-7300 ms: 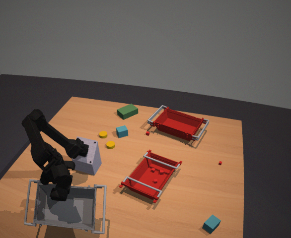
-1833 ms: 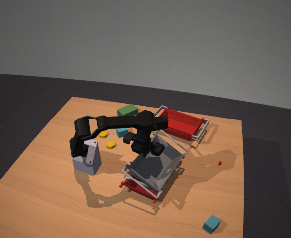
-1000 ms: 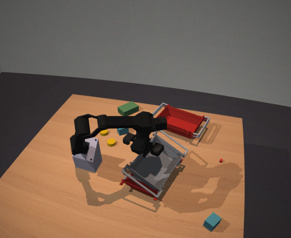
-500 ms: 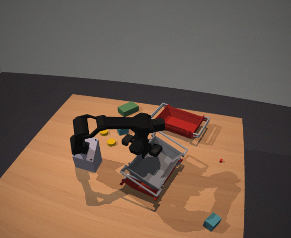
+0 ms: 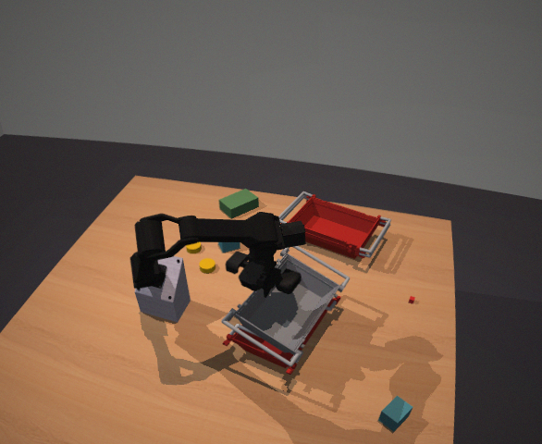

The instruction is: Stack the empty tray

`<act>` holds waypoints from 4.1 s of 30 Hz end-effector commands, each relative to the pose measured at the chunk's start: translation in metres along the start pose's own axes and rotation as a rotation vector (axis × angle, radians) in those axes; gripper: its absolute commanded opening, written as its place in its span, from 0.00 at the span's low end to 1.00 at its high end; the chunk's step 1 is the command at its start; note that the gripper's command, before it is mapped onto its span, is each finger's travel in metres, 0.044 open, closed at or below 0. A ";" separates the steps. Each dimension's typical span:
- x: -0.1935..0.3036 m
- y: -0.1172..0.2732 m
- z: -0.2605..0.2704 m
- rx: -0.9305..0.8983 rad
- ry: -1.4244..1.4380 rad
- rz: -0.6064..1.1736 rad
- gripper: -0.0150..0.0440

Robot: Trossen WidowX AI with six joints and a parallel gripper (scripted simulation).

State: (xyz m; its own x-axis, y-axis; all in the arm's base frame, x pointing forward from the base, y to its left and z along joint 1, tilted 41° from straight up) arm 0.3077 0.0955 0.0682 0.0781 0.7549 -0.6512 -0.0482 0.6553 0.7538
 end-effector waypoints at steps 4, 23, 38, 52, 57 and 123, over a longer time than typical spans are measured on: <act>-0.001 -0.007 -0.004 0.019 0.002 0.005 0.25; 0.000 -0.019 -0.009 0.019 0.002 0.005 0.25; 0.000 -0.020 -0.009 0.019 0.002 0.005 0.25; 0.001 -0.028 -0.011 0.019 0.002 0.005 0.25; 0.001 -0.028 -0.011 0.019 0.002 0.005 0.25; 0.002 -0.036 -0.014 0.019 0.002 0.004 0.25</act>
State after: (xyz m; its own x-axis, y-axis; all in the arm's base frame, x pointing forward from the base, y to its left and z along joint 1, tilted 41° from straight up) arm 0.2987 0.0789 0.0441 0.0836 0.7582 -0.6467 -0.0622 0.6516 0.7560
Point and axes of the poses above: the point midway between the two fingers, 35 mm back from their tips, its own y axis back along the fingers, its own z axis across the jaws, x = y × z, the point moved 8 cm from there along y, back along the fingers, and after that the axes turned 8 degrees about y, right-handed, at the moved point
